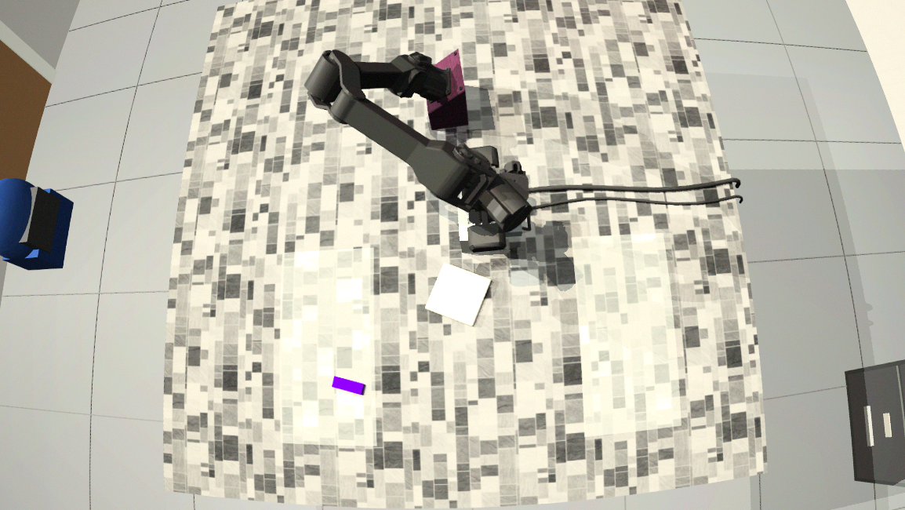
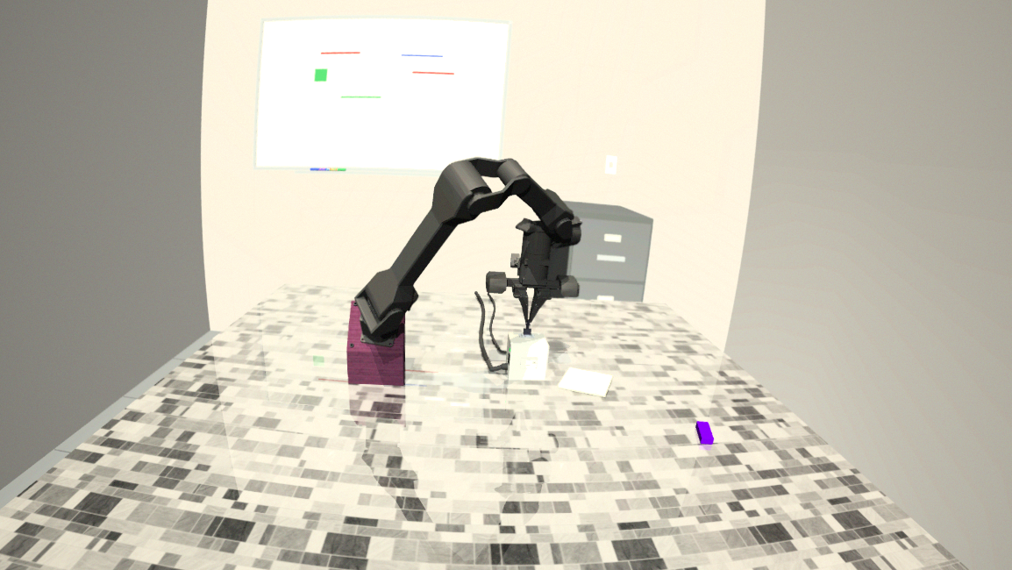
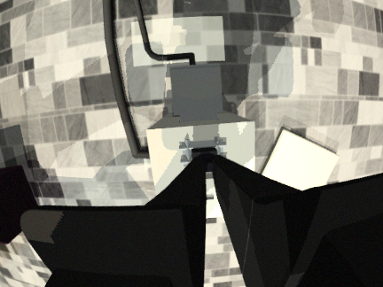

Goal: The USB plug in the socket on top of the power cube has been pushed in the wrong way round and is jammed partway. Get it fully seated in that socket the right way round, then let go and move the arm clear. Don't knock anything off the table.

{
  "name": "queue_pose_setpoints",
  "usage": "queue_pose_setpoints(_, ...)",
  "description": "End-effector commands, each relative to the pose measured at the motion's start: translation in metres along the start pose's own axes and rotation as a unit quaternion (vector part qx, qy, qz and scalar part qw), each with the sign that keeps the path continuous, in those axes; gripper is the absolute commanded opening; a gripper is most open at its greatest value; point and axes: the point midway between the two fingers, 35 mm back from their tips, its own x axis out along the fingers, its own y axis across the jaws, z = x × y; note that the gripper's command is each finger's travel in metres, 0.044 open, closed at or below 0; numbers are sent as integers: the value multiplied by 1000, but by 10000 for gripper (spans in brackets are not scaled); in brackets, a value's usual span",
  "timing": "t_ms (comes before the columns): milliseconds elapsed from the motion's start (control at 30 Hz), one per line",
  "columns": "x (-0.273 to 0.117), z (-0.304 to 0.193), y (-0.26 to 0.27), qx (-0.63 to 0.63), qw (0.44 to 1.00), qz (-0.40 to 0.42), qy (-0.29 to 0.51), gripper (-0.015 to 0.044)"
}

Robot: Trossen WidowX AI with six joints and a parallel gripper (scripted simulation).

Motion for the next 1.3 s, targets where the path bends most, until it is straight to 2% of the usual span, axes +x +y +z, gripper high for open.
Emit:
queue_pose_setpoints(0, 1, 0, 0, -2, 1000, -1, 1, 0)
queue_pose_setpoints(1267, 5, -1, 0, -2, 1000, -1, 1, 0)
